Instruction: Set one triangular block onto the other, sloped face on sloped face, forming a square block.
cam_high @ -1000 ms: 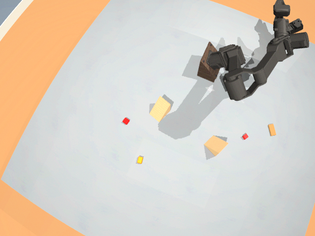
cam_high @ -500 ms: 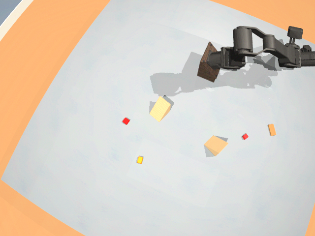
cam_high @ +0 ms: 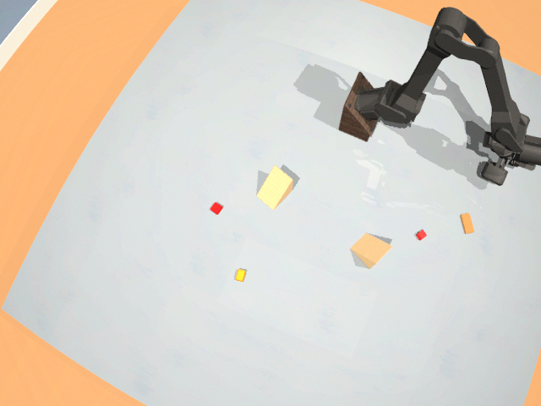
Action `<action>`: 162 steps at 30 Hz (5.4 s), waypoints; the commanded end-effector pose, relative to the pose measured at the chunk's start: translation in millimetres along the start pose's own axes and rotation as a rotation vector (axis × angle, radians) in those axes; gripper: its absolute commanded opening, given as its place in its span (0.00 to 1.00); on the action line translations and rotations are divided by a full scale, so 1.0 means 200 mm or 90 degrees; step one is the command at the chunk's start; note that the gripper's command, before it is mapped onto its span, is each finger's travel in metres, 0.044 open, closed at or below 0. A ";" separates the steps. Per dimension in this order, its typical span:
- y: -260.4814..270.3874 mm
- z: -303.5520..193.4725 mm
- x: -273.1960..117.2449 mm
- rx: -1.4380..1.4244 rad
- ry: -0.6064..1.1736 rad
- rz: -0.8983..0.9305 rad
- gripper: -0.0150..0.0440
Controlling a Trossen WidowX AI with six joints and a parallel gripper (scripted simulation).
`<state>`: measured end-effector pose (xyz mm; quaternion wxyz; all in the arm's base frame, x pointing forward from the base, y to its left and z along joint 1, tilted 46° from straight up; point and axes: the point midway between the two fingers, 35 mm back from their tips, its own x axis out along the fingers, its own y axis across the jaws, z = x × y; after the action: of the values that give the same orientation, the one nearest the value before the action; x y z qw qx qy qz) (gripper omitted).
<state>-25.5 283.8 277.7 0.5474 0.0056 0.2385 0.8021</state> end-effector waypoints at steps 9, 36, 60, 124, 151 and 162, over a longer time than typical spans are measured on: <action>-0.70 0.16 -0.32 0.087 -0.059 -0.315 1.00; -1.61 -0.82 -1.79 0.654 -0.028 -0.747 1.00; -1.12 -1.88 -2.09 1.055 -0.180 -0.492 1.00; -1.44 -2.01 -1.73 1.054 -0.182 -0.490 1.00; -1.36 -1.96 -1.85 1.051 -0.179 -0.493 0.25; -1.36 -1.96 -1.84 1.069 -0.191 -0.492 0.25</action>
<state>253.9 -109.8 -83.4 0.6190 0.4212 0.6513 0.1235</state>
